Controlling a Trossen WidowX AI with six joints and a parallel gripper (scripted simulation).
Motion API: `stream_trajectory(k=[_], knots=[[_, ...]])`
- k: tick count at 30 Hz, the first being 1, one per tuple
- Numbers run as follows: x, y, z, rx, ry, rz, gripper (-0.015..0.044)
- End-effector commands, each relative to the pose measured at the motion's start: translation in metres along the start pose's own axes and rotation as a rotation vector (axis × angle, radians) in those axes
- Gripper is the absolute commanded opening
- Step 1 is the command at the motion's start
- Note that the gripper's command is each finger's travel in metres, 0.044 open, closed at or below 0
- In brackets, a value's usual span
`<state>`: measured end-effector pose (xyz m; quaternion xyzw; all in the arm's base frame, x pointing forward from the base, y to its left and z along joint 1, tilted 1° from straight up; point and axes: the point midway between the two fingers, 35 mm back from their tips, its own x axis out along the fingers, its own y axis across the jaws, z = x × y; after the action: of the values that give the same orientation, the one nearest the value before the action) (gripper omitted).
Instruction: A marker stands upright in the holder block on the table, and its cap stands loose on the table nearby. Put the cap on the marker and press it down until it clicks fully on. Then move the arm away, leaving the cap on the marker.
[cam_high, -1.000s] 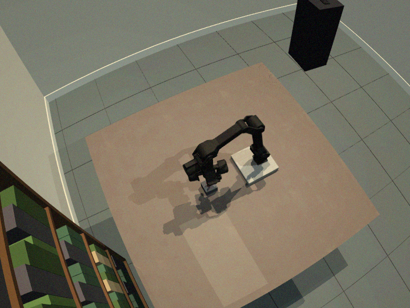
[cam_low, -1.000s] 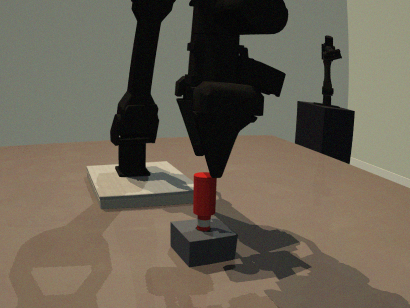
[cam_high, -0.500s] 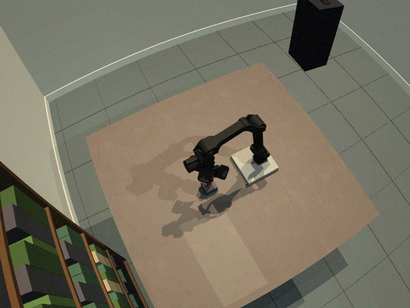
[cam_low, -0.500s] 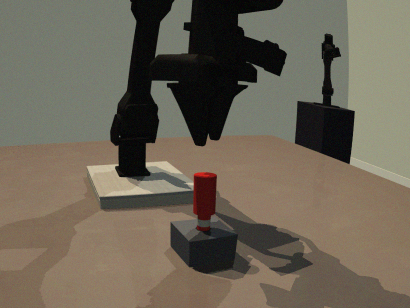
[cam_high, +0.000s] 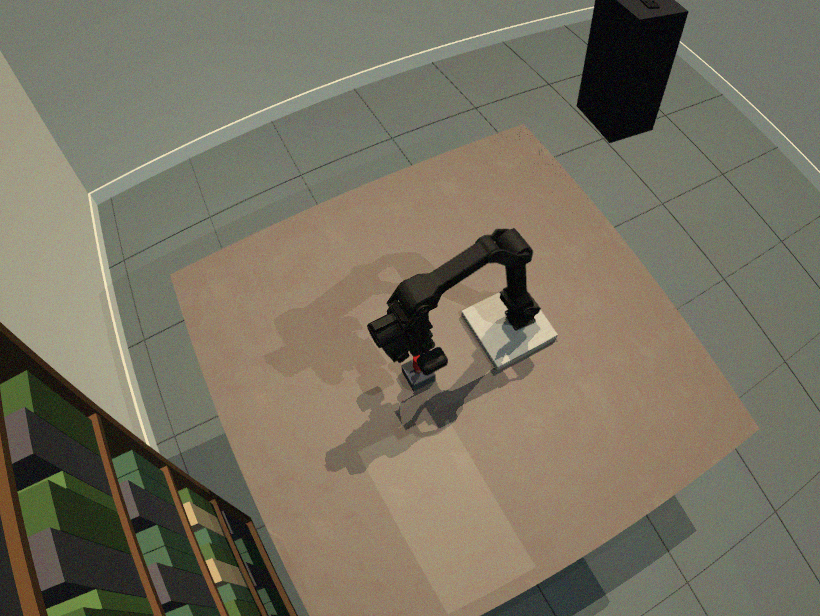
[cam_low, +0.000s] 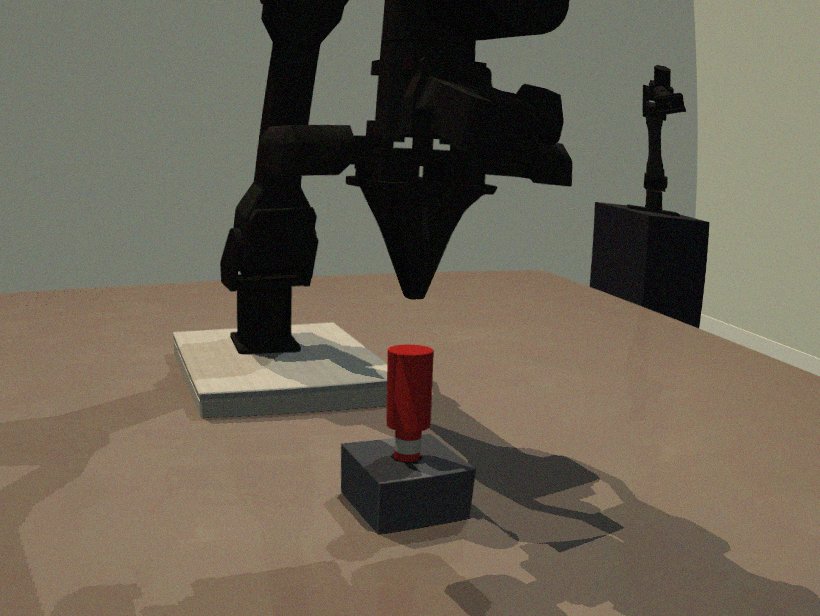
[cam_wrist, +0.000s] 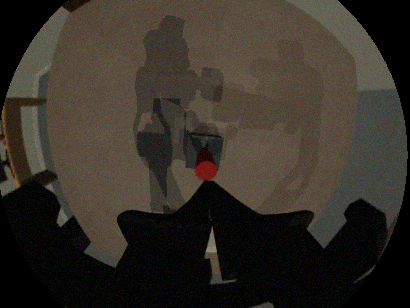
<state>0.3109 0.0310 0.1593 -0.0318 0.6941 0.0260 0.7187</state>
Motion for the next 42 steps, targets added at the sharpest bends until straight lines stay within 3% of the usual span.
stream_trajectory(k=[1, 30, 42], knots=[[0.001, 0.000, 0.000, 0.021, 0.000, 0.000, 0.0000], [0.040, 0.000, 0.000, 0.021, 0.000, 0.000, 0.0000], [0.036, 0.000, 0.003, 0.016, -0.017, 0.001, 0.0000]])
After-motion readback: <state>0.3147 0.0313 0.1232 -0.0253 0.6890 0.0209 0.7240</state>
